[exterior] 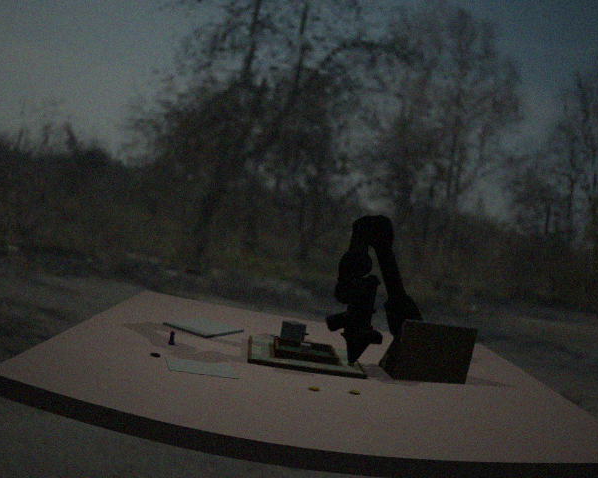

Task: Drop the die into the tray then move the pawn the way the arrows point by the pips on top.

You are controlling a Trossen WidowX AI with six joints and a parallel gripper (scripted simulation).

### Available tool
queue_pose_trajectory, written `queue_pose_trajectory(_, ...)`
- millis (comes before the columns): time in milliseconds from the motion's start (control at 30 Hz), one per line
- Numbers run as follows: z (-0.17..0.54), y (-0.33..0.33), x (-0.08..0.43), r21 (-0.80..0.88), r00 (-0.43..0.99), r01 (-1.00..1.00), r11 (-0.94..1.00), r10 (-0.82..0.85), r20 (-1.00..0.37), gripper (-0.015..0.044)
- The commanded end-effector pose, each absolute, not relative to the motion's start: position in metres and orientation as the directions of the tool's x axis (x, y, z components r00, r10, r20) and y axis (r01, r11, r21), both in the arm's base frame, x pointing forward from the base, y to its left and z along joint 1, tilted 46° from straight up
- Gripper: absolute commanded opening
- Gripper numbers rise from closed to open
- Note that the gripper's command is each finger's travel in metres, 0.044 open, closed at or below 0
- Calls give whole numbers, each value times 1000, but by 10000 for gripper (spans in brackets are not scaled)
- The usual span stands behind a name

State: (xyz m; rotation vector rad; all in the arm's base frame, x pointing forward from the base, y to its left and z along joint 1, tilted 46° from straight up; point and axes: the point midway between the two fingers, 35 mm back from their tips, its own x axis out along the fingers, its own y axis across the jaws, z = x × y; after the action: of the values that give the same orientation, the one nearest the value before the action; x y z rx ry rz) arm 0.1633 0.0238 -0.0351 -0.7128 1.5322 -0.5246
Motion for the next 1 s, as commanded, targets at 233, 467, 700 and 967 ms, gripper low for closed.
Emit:
queue_pose_trajectory(233,-28,33,167,-703,2,-131,699,-709,-706,0)
queue_pose_trajectory(467,-7,61,172,-699,2,-132,703,-705,-709,0)
queue_pose_trajectory(700,18,87,172,-699,1,-133,703,-705,-709,0)
queue_pose_trajectory(967,50,114,167,-702,0,-132,700,-708,-706,0)
